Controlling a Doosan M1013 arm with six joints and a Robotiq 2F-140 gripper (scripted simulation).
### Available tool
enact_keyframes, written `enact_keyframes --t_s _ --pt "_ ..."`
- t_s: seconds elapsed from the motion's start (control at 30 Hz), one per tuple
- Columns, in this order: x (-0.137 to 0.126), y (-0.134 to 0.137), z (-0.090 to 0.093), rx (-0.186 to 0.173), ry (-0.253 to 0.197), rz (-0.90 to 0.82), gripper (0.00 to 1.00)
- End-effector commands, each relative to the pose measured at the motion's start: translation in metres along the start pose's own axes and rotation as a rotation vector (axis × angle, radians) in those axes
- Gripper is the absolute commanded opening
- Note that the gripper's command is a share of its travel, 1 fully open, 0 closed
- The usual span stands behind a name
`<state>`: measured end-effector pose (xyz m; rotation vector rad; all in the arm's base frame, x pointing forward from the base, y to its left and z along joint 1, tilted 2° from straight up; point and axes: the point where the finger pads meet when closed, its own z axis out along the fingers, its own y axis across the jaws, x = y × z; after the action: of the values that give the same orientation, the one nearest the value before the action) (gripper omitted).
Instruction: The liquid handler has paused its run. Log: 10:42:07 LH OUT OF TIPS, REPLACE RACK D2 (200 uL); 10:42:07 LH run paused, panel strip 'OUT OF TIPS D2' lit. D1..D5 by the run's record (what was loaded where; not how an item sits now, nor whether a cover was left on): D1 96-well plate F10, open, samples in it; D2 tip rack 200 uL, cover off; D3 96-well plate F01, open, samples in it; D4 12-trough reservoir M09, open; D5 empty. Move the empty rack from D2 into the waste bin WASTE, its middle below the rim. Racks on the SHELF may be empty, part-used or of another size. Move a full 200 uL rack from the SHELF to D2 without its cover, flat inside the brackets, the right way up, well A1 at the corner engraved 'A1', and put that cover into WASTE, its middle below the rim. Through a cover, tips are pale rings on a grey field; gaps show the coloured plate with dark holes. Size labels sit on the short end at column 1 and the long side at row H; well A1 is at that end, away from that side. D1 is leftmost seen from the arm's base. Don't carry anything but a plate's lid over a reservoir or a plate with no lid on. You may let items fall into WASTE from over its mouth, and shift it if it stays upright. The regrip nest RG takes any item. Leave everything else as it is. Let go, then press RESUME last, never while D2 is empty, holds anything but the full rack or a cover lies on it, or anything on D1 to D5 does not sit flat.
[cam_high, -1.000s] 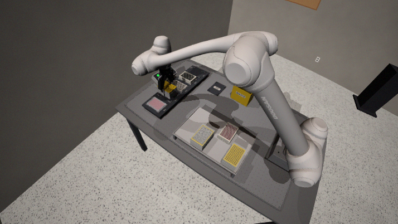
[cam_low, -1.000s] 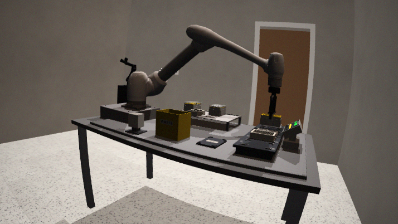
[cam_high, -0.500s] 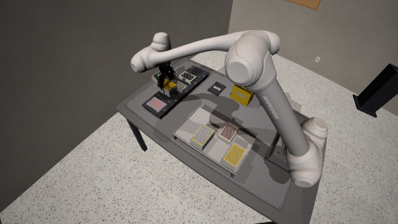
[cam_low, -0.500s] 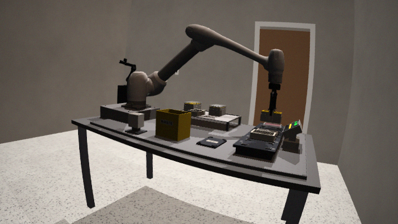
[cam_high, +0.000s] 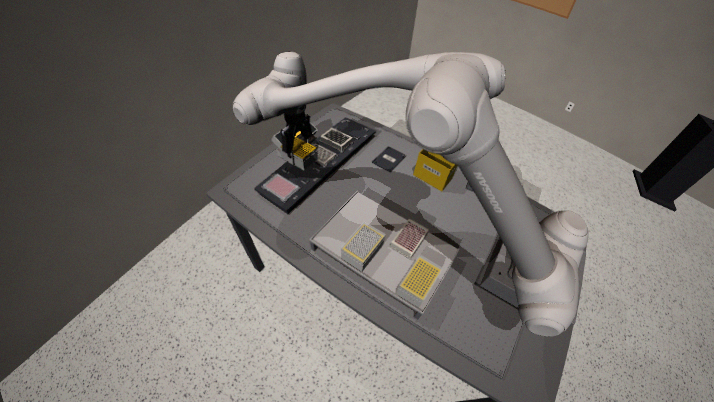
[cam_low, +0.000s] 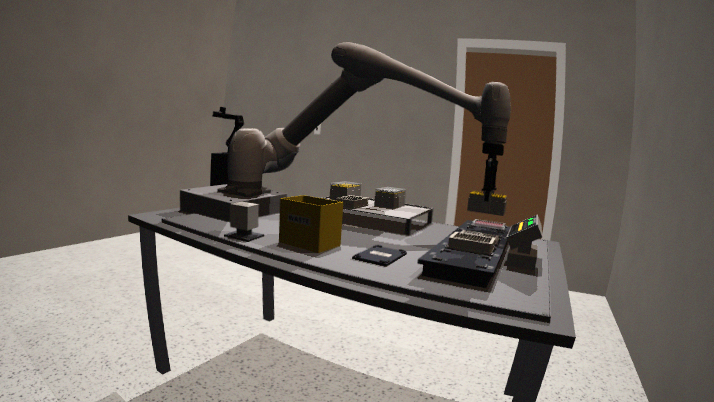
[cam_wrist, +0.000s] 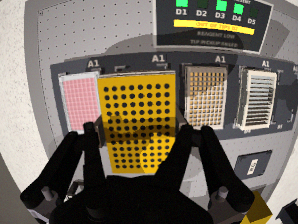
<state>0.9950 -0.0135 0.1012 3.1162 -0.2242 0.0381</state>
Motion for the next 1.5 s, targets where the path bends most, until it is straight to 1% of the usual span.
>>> enact_keyframes --t_s 0.0,1.47 --pt "0.000 0.000 -0.005 0.000 0.000 0.000 0.00" --pt "0.000 0.000 -0.070 0.000 0.000 0.000 0.00"
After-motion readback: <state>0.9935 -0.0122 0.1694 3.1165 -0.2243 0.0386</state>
